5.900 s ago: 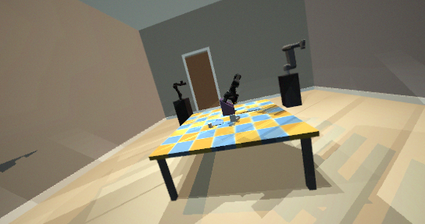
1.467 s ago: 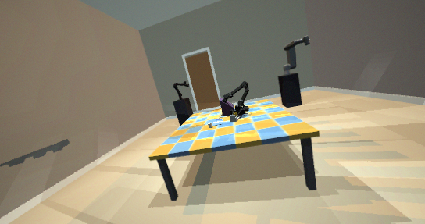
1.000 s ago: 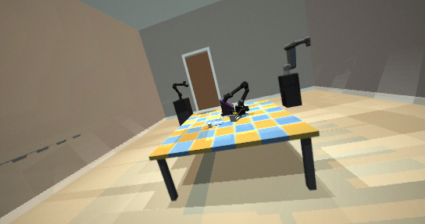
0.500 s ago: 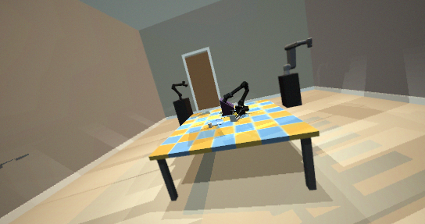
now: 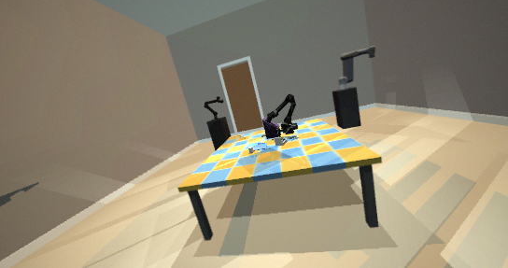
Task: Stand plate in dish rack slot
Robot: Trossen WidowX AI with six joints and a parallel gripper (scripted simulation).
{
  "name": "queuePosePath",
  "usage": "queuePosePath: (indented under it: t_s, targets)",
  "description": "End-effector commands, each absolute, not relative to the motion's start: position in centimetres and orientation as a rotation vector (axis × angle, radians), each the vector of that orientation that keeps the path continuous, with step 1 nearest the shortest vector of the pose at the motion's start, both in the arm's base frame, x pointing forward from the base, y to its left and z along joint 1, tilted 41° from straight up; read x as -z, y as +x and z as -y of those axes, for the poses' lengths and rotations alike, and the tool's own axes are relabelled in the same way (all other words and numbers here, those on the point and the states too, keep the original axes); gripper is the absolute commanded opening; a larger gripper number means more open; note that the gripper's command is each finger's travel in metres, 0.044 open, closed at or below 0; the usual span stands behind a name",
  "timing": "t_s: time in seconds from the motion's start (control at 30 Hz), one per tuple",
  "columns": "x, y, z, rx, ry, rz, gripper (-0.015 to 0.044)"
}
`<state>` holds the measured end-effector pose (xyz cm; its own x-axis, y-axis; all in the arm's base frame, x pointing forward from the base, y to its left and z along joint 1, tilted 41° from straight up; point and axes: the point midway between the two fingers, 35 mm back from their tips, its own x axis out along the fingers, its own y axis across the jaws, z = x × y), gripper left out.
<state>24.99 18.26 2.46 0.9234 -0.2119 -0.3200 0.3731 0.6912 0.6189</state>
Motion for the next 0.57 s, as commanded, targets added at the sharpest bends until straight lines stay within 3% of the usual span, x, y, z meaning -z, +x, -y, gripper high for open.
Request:
queuePosePath:
  t_s: [0.0, 0.23, 0.53]
  targets:
    - [-5.0, 25.1, -15.9, 0.331, 0.731, -0.238, 0.04]
    - [-8.9, 25.3, -12.9, 0.321, 0.73, -0.227, 0.04]
    - [-8.2, 26.1, -12.2, 0.346, 0.628, -0.289, 0.04]
